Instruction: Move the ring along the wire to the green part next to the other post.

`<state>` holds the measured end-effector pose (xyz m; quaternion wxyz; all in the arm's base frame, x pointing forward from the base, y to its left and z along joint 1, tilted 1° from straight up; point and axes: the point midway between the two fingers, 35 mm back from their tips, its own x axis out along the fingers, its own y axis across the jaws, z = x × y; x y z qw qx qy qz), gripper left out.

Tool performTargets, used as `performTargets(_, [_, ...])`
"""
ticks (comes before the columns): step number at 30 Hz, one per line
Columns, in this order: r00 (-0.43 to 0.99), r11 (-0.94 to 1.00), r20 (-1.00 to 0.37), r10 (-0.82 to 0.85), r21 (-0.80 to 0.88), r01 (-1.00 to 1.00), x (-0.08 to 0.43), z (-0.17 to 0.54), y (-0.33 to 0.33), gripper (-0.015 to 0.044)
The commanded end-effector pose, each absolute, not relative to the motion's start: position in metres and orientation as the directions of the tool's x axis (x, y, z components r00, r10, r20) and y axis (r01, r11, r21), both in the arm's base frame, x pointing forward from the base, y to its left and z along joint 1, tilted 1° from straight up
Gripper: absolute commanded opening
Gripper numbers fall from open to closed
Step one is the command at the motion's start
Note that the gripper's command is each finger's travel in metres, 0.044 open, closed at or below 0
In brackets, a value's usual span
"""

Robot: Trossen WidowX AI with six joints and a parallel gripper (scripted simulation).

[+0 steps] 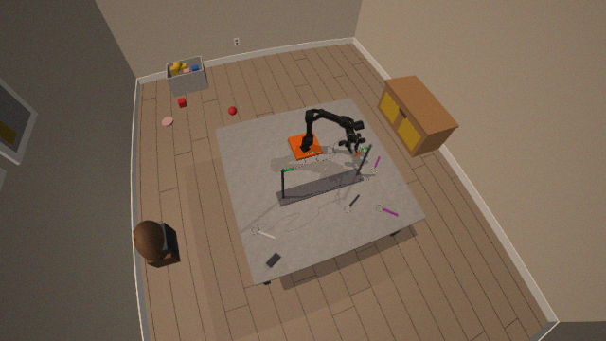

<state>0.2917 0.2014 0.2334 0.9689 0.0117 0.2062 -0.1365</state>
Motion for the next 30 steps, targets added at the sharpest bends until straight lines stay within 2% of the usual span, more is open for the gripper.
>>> performTargets(1, [0.881, 0.961, -0.396, -0.260, -0.020, 0.275, 0.285, 0.241, 0.202, 0.0160])
performTargets(21, [0.881, 0.961, -0.396, -0.260, -0.020, 0.275, 0.285, 0.241, 0.202, 0.0160])
performTargets(27, [0.881, 0.962, -0.397, -0.258, -0.024, 0.270, 0.243, 0.260, 0.213, 0.0317])
performTargets(30, [0.881, 0.963, -0.396, -0.257, -0.024, 0.270, 0.241, 0.261, 0.214, 0.0396])
